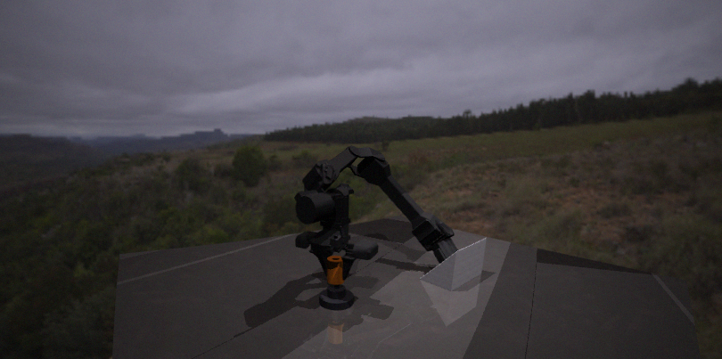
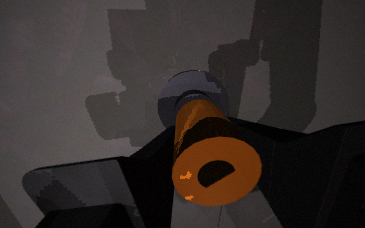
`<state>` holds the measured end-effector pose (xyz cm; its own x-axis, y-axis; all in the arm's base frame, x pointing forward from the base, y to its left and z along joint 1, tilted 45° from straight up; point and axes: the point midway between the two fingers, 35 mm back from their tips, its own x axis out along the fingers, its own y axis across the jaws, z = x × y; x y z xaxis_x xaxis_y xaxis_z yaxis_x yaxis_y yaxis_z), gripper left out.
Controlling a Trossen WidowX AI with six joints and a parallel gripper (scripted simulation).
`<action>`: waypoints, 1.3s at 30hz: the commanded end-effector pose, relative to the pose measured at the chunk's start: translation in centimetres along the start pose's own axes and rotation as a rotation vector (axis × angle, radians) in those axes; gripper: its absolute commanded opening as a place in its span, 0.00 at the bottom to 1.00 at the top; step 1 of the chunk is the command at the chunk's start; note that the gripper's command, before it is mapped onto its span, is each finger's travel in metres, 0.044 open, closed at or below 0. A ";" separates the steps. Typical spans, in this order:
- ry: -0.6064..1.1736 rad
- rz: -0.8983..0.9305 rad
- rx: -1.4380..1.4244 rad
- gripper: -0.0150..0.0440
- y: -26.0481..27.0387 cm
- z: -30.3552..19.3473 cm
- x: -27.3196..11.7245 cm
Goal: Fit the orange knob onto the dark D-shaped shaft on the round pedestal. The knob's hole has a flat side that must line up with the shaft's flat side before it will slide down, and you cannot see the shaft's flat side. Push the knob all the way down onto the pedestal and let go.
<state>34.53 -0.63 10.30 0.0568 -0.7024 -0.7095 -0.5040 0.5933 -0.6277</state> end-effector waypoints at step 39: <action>-0.001 -0.004 -0.214 0.25 0.3 -0.1 -0.4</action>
<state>34.35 -0.57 10.29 0.0565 -0.7040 -0.7079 -0.6745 0.4958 -0.5469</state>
